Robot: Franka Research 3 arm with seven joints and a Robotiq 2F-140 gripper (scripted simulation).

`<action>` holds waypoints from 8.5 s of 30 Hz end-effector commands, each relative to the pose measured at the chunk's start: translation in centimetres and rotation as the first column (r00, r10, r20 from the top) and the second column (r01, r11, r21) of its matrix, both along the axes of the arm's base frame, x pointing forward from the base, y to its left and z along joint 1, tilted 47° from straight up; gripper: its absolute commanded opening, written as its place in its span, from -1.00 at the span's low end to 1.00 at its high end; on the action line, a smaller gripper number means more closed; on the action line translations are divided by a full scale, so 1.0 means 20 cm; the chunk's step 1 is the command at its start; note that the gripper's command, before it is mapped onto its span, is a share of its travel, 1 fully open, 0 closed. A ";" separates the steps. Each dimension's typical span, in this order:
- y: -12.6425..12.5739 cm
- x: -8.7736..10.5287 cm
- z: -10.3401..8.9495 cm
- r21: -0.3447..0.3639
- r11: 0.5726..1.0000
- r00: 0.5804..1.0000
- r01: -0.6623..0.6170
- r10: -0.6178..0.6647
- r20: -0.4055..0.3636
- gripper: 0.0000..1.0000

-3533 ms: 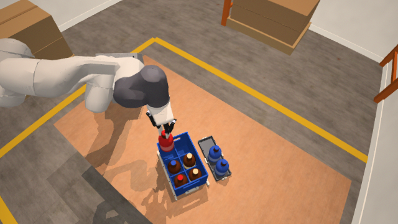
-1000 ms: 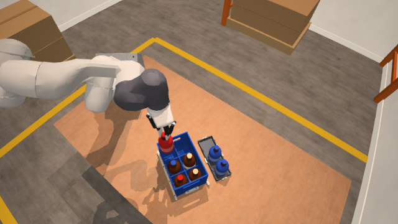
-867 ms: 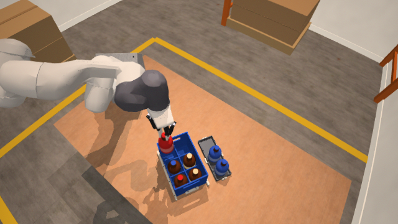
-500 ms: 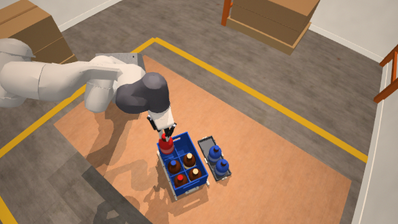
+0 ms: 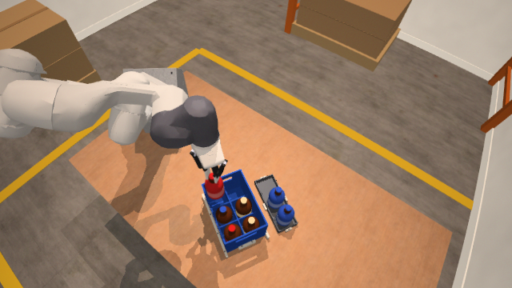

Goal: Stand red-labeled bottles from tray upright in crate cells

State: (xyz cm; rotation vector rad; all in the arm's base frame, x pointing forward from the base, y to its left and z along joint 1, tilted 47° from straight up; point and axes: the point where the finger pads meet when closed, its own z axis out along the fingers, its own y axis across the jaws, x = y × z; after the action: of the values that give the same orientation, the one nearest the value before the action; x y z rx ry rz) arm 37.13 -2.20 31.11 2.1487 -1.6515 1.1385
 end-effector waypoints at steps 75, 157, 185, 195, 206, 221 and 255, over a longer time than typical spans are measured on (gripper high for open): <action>-0.04 0.06 -0.06 0.005 1.000 1.000 -0.005 0.005 0.014 -1.00; -0.11 0.11 -0.14 0.005 1.000 1.000 -0.005 0.005 0.014 -1.00; -0.18 0.17 -0.22 0.005 1.000 1.000 -0.005 0.005 0.014 -1.00; -0.21 0.19 -0.25 0.005 1.000 1.000 -0.005 0.005 0.014 -1.00; -0.22 0.20 -0.27 0.005 1.000 1.000 -0.005 0.005 0.014 -1.00; -0.22 0.20 -0.27 0.005 1.000 1.000 -0.005 0.005 0.014 -1.00; -0.22 0.20 -0.27 0.005 1.000 1.000 -0.005 0.005 0.014 -1.00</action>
State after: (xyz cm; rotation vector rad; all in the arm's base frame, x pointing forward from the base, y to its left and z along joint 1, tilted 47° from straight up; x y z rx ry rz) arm 40.96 -6.89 25.51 2.1496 -1.6556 1.1440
